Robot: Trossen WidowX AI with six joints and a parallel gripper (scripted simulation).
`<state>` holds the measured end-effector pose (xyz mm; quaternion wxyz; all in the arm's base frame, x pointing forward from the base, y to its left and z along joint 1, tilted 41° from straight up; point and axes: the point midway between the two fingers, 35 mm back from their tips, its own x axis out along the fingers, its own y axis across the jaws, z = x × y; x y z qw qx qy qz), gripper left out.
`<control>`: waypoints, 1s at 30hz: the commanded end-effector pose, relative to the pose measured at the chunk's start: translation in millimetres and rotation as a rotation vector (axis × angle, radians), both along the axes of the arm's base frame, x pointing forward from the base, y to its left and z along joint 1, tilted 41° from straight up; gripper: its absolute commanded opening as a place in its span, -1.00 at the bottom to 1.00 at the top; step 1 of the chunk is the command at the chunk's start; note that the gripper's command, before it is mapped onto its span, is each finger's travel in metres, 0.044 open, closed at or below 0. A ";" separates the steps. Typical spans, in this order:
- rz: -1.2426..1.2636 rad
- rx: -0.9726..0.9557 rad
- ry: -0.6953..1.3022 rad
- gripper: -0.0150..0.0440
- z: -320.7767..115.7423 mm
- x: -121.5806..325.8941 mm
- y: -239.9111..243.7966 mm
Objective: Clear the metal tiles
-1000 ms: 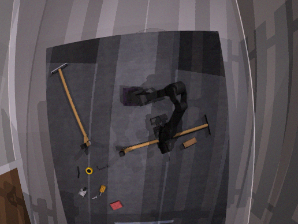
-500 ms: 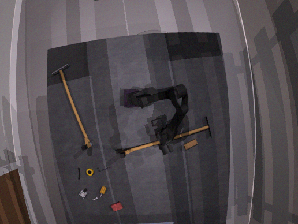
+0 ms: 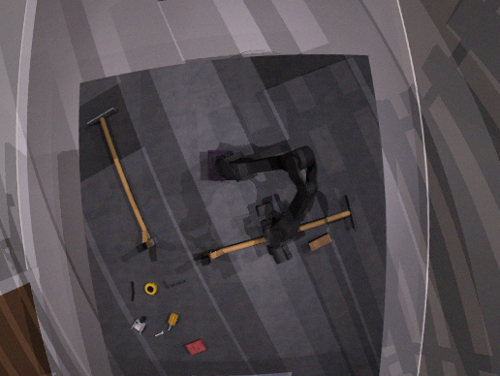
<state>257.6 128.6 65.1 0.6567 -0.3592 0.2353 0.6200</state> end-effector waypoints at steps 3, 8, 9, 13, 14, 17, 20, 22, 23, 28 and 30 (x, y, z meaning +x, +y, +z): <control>-0.001 -0.003 0.002 -0.49 1.0 6.6 0.0; -0.001 -0.003 0.002 -0.49 2.3 11.5 0.3; -0.001 -0.003 0.002 -0.49 2.5 12.4 0.3; -0.001 -0.003 0.002 -0.49 3.5 16.3 0.5; -0.001 -0.003 0.002 -0.49 3.8 17.3 0.6; -0.001 -0.003 0.002 -0.49 4.5 20.2 0.7; -0.001 -0.003 0.002 -0.49 5.2 23.2 0.8; -0.001 -0.003 0.001 -0.49 5.6 25.1 0.9; -0.001 -0.003 0.001 -0.49 5.8 26.1 1.0; -0.001 -0.003 0.001 -0.49 6.9 31.1 1.2; -0.001 -0.003 0.001 -0.49 7.3 33.0 1.3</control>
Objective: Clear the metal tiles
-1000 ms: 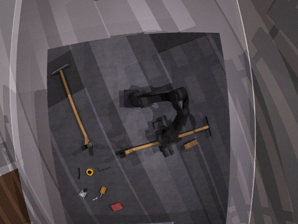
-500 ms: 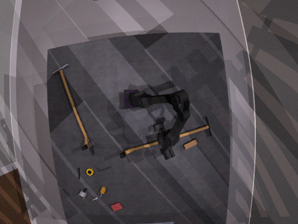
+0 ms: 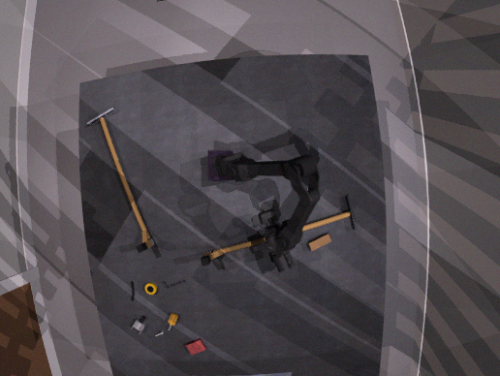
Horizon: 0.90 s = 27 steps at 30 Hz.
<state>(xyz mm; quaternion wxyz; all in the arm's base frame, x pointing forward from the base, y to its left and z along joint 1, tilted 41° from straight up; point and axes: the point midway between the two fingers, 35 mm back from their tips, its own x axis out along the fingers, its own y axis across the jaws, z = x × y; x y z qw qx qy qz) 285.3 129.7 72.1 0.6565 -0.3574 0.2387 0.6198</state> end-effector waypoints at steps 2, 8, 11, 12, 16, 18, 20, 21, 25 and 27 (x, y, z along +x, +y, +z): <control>0.003 -0.001 -0.006 -0.49 0.7 7.3 0.2; 0.003 -0.001 -0.006 -0.49 1.9 13.2 0.5; 0.003 -0.001 -0.006 -0.49 2.4 16.1 0.6; 0.003 -0.001 -0.006 -0.49 2.6 17.1 0.6; 0.003 -0.001 -0.007 -0.49 3.2 21.1 0.7; 0.003 -0.001 -0.007 -0.49 3.5 23.1 0.8; 0.003 -0.001 -0.007 -0.49 3.8 25.1 0.8; 0.003 -0.001 -0.007 -0.49 4.0 26.1 0.9; 0.003 0.000 -0.007 -0.49 4.5 30.0 1.0; 0.003 0.000 -0.007 -0.49 4.8 32.0 1.0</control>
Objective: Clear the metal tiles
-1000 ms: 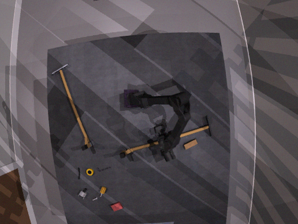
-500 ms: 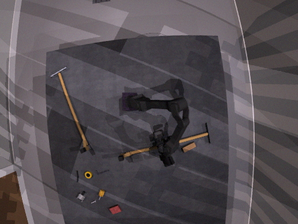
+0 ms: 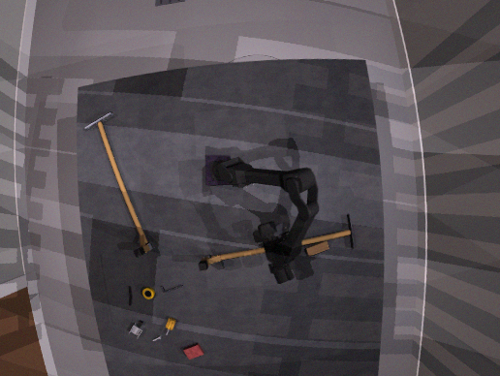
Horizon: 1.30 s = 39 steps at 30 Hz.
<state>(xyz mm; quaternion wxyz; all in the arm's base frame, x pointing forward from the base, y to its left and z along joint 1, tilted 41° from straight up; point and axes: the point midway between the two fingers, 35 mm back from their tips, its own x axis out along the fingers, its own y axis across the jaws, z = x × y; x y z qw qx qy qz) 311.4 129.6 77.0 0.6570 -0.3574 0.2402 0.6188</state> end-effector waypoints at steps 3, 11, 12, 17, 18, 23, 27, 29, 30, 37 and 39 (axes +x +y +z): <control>0.006 0.001 -0.008 -0.49 0.2 8.9 1.2; 0.006 0.001 -0.009 -0.49 1.1 16.8 1.4; 0.006 0.001 -0.009 -0.49 1.2 17.8 1.4; 0.006 0.001 -0.009 -0.49 1.6 22.7 1.4; 0.006 0.001 -0.009 -0.49 1.7 23.6 1.5; 0.006 0.002 -0.009 -0.49 2.1 28.5 1.5; 0.006 0.002 -0.010 -0.49 2.3 32.4 1.5; 0.006 0.002 -0.010 -0.49 2.4 34.3 1.5; 0.006 0.002 -0.010 -0.49 2.5 35.3 1.5; 0.006 0.002 -0.010 -0.49 2.7 42.0 1.5; -0.007 -0.002 -0.002 -0.49 4.9 37.5 -2.5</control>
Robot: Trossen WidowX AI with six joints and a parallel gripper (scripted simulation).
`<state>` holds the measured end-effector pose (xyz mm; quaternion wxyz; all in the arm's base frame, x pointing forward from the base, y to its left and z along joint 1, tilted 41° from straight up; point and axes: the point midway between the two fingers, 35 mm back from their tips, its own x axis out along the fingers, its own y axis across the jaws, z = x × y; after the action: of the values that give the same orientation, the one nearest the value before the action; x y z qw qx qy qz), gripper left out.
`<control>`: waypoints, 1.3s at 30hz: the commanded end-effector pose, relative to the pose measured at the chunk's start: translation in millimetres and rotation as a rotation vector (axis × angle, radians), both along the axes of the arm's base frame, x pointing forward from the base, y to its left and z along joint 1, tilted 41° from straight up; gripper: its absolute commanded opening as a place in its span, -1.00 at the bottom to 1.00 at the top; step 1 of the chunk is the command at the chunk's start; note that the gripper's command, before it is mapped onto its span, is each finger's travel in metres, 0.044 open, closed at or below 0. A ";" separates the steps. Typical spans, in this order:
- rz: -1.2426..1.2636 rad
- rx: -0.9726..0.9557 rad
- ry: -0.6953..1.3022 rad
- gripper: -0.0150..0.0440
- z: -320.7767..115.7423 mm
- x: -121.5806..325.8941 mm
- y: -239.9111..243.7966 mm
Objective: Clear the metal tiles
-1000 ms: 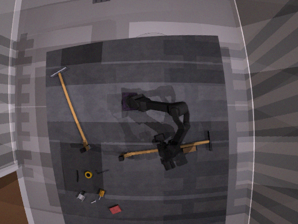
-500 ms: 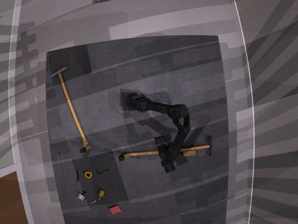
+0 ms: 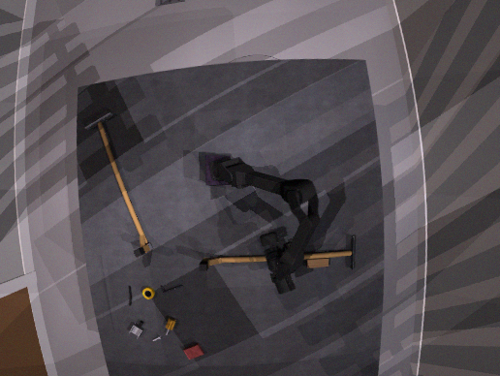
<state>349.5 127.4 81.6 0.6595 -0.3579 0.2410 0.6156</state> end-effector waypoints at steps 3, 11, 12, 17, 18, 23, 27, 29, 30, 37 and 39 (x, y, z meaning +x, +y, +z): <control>0.000 -0.002 0.001 -0.49 6.8 -0.3 -6.4; -0.002 -0.006 0.002 -0.49 29.7 -1.3 -27.3; -0.002 -0.007 0.002 -0.49 32.6 -1.7 -29.8; -0.004 -0.008 0.002 -0.49 47.4 -4.3 -42.5; -0.004 -0.008 0.002 -0.49 50.4 -5.0 -44.9; -0.002 -0.006 0.002 -0.49 64.9 -9.3 -56.6; 0.000 -0.004 0.002 -0.49 74.5 -12.8 -63.9; 0.000 -0.004 0.002 -0.49 75.0 -13.0 -64.3; -0.002 -0.004 0.004 -0.49 75.5 -13.6 -64.8; -0.103 0.013 0.093 -0.49 96.6 -39.8 -82.8; -0.135 0.019 0.121 -0.49 103.2 -48.6 -87.7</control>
<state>313.9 47.3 172.1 0.6748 -0.3178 0.2824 0.6033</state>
